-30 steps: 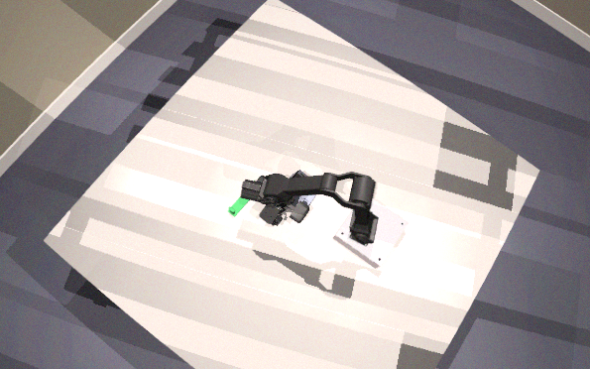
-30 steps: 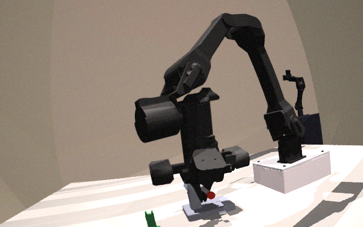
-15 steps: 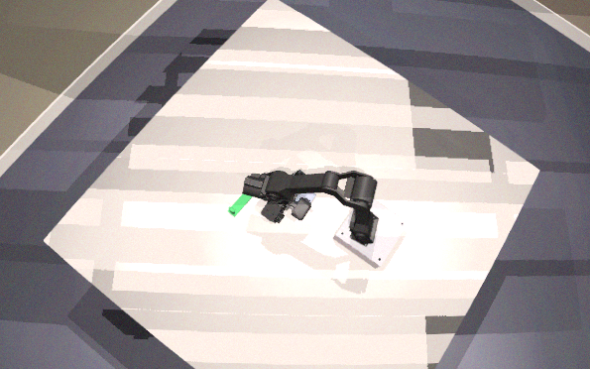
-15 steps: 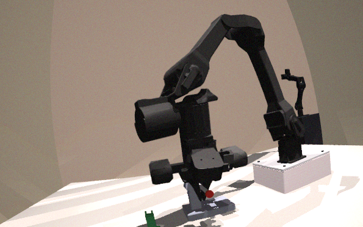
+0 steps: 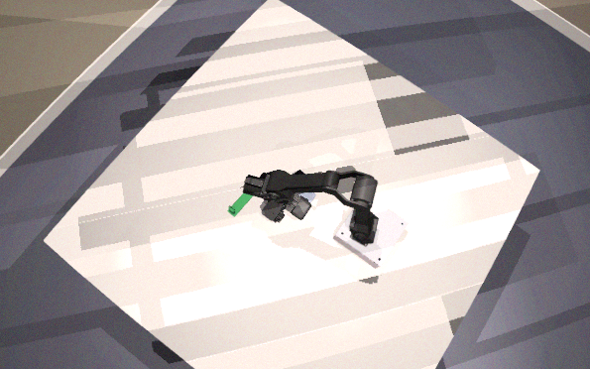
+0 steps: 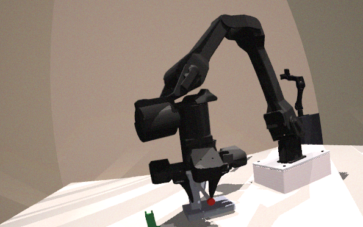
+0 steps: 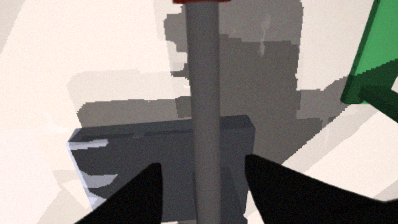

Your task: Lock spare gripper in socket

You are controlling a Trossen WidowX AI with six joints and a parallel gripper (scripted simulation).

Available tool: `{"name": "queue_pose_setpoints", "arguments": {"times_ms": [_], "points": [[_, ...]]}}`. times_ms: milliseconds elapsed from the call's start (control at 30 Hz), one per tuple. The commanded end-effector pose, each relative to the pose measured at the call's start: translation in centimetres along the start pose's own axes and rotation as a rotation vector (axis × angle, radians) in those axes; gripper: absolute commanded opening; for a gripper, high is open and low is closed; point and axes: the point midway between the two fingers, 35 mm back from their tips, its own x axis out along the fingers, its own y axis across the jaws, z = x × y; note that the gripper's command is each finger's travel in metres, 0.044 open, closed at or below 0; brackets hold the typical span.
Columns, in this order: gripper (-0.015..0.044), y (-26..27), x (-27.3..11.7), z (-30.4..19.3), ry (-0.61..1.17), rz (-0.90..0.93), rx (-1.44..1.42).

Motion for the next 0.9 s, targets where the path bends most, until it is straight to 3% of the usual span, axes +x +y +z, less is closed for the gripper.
{"name": "queue_pose_setpoints", "arguments": {"times_ms": [0, 867], "points": [[0.02, 0.0, 0.0, 0.0, 0.0, 0.0, 0.0], [0.02, -0.1, -6.7, 2.8, 0.006, 0.001, -0.014]]}}
